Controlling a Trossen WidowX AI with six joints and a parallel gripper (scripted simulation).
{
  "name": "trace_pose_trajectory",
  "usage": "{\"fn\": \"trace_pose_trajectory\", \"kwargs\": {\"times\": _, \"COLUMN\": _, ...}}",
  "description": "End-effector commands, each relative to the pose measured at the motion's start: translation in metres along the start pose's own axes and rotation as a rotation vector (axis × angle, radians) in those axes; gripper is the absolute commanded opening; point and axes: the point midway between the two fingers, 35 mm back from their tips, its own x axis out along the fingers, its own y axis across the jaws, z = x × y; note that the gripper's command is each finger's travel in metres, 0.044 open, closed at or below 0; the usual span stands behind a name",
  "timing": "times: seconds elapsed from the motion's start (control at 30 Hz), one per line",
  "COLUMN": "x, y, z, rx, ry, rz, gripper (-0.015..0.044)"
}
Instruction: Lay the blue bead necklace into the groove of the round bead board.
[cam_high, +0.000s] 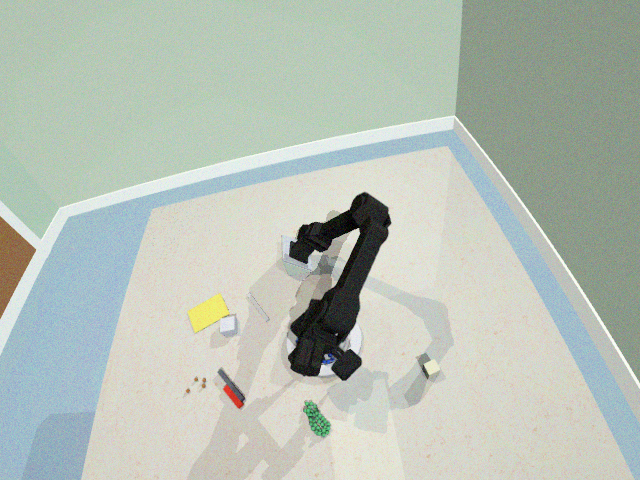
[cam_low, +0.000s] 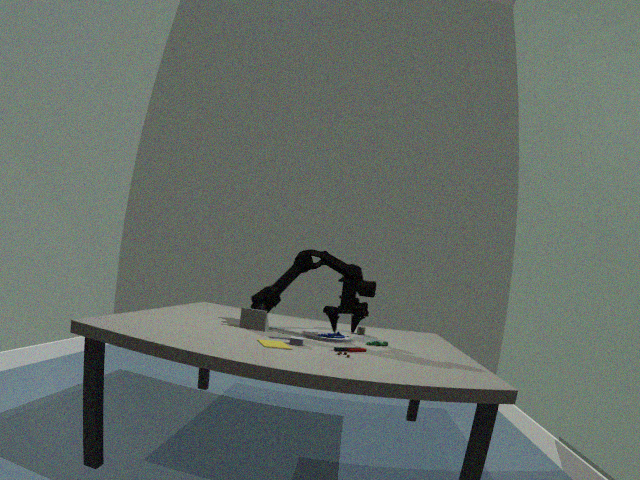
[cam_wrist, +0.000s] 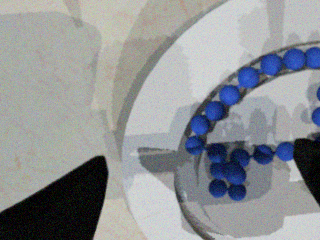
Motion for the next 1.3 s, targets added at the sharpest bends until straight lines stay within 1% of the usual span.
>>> {"fn": "trace_pose_trajectory", "kwargs": {"times": 0.0, "x": -0.003, "y": -0.004, "z": -0.001, "rx": -0.167, "ry": -0.002, "rz": -0.003, "gripper": 0.0335}}
{"fn": "trace_pose_trajectory", "kwargs": {"times": 0.27, "x": -0.014, "y": -0.019, "z": -0.004, "rx": -0.877, "ry": -0.001, "rz": -0.005, "gripper": 0.0125}}
{"fn": "trace_pose_trajectory", "kwargs": {"times": 0.5, "x": -0.022, "y": -0.031, "z": -0.008, "rx": -1.499, "ry": 0.002, "rz": -0.005, "gripper": 0.012}}
{"fn": "trace_pose_trajectory", "kwargs": {"times": 0.57, "x": -0.024, "y": -0.034, "z": -0.009, "rx": -1.612, "ry": 0.003, "rz": -0.005, "gripper": 0.012}}
{"fn": "trace_pose_trajectory", "kwargs": {"times": 0.9, "x": -0.024, "y": -0.034, "z": -0.009, "rx": -1.626, "ry": 0.003, "rz": -0.005, "gripper": 0.012}}
{"fn": "trace_pose_trajectory", "kwargs": {"times": 1.1, "x": -0.008, "y": -0.034, "z": -0.009, "rx": -1.627, "ry": 0.002, "rz": -0.004, "gripper": 0.012}}
{"fn": "trace_pose_trajectory", "kwargs": {"times": 1.13, "x": -0.017, "y": -0.032, "z": -0.006, "rx": -1.631, "ry": -0.011, "rz": -0.007, "gripper": 0.012}}
{"fn": "trace_pose_trajectory", "kwargs": {"times": 1.27, "x": -0.014, "y": -0.032, "z": -0.007, "rx": -1.63, "ry": -0.01, "rz": -0.006, "gripper": 0.012}}
